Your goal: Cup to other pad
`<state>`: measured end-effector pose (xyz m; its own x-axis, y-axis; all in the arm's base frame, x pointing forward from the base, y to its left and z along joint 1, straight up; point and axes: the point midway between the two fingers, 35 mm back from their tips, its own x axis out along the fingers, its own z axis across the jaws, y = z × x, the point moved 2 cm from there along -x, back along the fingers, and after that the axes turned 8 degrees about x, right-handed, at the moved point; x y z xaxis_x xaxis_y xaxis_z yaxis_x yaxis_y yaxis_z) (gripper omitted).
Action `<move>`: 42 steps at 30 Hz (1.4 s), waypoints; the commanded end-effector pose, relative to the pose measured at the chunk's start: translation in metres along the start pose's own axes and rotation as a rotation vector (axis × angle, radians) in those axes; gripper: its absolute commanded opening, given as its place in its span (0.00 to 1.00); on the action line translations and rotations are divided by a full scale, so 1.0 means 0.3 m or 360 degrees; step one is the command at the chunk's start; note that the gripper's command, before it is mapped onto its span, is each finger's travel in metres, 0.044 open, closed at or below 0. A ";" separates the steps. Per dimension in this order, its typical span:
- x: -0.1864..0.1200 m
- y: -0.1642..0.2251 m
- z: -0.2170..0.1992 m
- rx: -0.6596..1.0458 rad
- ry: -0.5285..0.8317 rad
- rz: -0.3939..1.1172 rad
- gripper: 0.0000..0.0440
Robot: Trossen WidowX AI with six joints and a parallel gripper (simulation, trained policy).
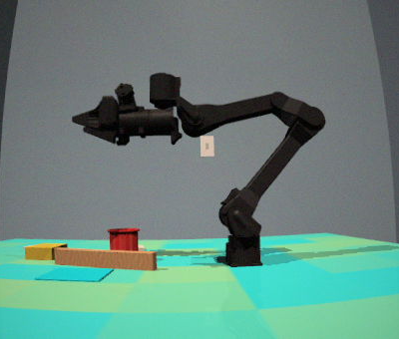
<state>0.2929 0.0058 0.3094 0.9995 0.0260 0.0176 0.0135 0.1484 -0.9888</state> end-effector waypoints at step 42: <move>0.009 0.124 0.070 0.0300 0.0147 0.0897 0.19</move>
<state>0.2947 0.0295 0.2767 0.8720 0.0629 -0.4854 -0.4802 0.3020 -0.8235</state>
